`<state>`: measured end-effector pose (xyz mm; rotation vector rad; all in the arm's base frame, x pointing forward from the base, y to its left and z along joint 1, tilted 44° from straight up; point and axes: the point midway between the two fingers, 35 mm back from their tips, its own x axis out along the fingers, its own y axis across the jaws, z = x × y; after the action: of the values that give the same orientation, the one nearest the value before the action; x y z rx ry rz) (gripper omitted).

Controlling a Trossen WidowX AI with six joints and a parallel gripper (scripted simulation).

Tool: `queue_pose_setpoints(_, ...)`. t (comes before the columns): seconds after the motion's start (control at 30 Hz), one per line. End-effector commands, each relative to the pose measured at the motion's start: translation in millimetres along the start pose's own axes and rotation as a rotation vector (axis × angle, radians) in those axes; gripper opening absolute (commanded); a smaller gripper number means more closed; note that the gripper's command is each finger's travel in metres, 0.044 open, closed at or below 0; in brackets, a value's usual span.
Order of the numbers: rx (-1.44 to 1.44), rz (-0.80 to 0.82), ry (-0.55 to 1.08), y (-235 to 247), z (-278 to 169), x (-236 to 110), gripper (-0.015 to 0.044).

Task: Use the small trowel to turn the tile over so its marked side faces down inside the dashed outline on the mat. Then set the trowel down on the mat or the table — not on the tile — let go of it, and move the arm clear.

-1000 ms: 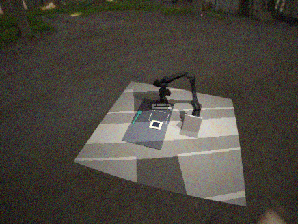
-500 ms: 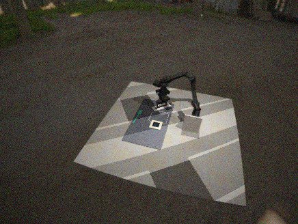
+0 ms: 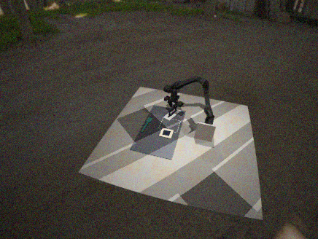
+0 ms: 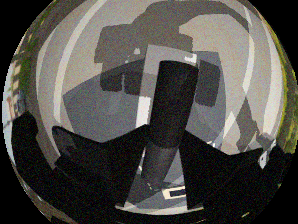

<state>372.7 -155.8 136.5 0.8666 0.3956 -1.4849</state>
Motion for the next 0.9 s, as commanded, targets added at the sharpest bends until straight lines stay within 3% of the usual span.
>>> queue_pose_setpoints(0.0,-0.111,-0.004,-0.003,-0.8,0.3,0.6,0.013)
queue_pose_setpoints(0.23,-0.116,-0.004,-0.003,-0.8,0.3,0.6,0.013)
queue_pose_setpoints(0.43,-0.116,-0.004,-0.003,-0.8,0.3,0.6,0.027)
queue_pose_setpoints(0.87,-0.116,-0.004,-0.003,-0.8,0.3,0.6,0.027)
